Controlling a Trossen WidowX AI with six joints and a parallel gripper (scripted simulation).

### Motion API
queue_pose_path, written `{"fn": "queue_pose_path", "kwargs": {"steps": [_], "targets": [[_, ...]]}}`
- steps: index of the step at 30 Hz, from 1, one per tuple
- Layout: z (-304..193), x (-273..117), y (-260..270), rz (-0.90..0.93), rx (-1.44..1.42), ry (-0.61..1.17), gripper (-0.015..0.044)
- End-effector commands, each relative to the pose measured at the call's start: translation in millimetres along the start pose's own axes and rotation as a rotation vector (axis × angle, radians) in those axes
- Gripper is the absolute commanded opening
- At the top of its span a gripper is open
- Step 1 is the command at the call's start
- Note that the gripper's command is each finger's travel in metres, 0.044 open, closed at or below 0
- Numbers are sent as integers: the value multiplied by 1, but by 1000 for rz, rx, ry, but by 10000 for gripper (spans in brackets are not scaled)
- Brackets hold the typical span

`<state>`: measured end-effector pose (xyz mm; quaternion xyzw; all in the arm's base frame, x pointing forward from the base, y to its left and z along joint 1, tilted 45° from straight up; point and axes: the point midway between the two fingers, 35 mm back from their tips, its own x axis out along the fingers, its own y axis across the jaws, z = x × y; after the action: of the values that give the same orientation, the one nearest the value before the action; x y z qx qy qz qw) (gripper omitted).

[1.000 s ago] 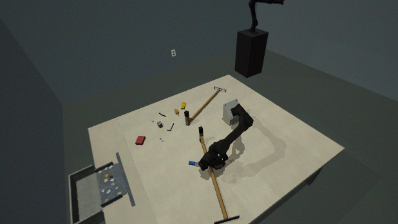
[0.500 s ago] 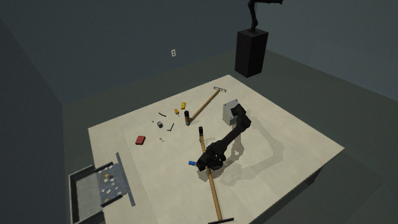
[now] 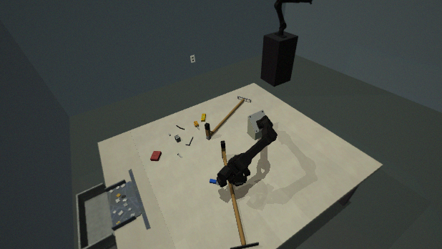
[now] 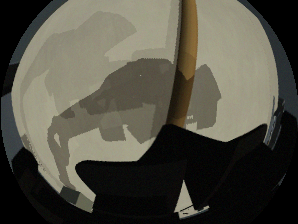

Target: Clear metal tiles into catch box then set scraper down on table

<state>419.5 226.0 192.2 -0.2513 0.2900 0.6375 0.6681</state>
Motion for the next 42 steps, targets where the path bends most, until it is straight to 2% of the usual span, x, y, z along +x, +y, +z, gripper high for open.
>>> {"fn": "queue_pose_path", "kwargs": {"steps": [1, 15, 20, 42], "targets": [[0, -14, 0, 3, -4, -2, 0], [-1, -61, 3, 5, -4, -1, 0], [-1, -67, 4, 2, 12, -4, 0], [4, -101, 25, -60, 514, -111, 0]]}}
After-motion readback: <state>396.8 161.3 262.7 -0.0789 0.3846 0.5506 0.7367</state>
